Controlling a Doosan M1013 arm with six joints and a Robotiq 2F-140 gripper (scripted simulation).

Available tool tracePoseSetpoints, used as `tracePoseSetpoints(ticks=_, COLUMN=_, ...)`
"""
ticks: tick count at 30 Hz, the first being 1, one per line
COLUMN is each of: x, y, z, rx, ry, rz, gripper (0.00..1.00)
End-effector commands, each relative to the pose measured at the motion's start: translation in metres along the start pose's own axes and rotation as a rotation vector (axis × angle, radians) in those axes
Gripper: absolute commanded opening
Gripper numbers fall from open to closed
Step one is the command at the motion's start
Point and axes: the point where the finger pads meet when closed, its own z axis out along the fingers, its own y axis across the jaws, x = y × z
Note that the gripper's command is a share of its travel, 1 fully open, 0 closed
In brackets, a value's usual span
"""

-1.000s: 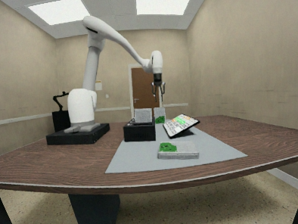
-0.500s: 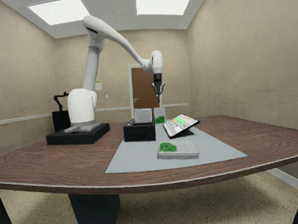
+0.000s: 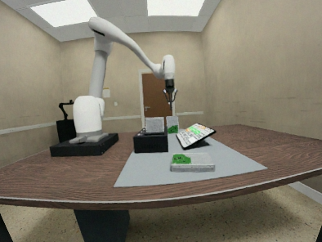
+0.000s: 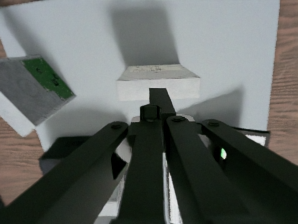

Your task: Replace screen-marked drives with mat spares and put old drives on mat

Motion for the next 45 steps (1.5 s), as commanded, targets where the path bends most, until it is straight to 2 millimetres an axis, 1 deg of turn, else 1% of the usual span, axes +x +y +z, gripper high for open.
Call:
tracePoseSetpoints(ticks=1, x=0.002, y=-0.037, z=-0.004, rx=-0.001, ry=0.001, rz=0.181, gripper=0.1)
tracePoseSetpoints(ticks=2, x=0.002, y=-0.052, z=-0.004, rx=-0.001, ry=0.001, rz=0.256, gripper=0.1)
tracePoseSetpoints(ticks=4, x=0.002, y=-0.052, z=-0.004, rx=-0.001, ry=0.001, rz=0.256, gripper=0.1)
tracePoseSetpoints(ticks=6, x=0.0, y=-0.087, z=-0.005, rx=-0.001, ry=0.001, rz=0.427, gripper=0.1)
tracePoseSetpoints(ticks=7, x=-0.001, y=-0.104, z=-0.005, rx=0.001, ry=0.003, rz=0.462, gripper=0.1)
tracePoseSetpoints(ticks=15, x=-0.016, y=-0.192, z=0.0, rx=0.014, ry=0.009, rz=0.796, gripper=0.1)
tracePoseSetpoints(ticks=17, x=-0.017, y=-0.193, z=0.001, rx=0.011, ry=0.007, rz=0.88, gripper=0.1)
tracePoseSetpoints(ticks=18, x=-0.017, y=-0.193, z=0.001, rx=0.007, ry=0.005, rz=0.921, gripper=0.89)
tracePoseSetpoints(ticks=19, x=-0.017, y=-0.193, z=0.001, rx=0.001, ry=0.003, rz=0.963, gripper=0.89)
tracePoseSetpoints(ticks=22, x=-0.017, y=-0.193, z=0.001, rx=-0.001, ry=0.002, rz=0.973, gripper=0.89)
tracePoseSetpoints(ticks=45, x=-0.017, y=-0.193, z=0.001, rx=-0.001, ry=0.002, rz=0.973, gripper=0.89)
